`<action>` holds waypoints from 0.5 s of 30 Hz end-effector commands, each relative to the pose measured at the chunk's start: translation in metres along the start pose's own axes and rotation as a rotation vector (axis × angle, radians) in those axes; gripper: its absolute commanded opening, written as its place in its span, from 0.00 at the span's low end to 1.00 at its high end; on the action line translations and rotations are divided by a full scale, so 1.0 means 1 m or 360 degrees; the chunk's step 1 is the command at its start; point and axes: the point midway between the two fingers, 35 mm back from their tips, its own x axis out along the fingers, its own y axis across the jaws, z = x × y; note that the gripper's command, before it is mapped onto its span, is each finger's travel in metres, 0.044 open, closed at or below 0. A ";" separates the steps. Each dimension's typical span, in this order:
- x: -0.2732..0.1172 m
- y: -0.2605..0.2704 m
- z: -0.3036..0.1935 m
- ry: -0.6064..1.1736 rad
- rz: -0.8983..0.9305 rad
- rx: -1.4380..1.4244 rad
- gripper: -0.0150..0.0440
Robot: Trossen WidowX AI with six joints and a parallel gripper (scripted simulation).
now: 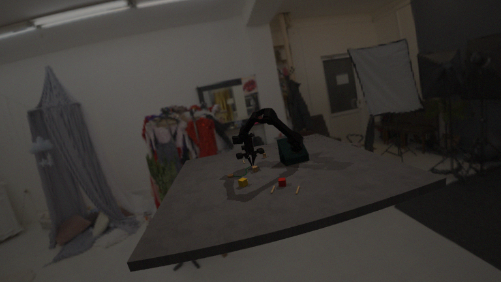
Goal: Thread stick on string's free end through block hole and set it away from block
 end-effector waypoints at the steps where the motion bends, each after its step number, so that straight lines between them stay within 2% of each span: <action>1: 0.001 -0.001 -0.005 0.0007 0.0002 0.0009 0.25; 15: 0.000 -0.001 -0.025 0.0008 0.0001 0.0009 0.25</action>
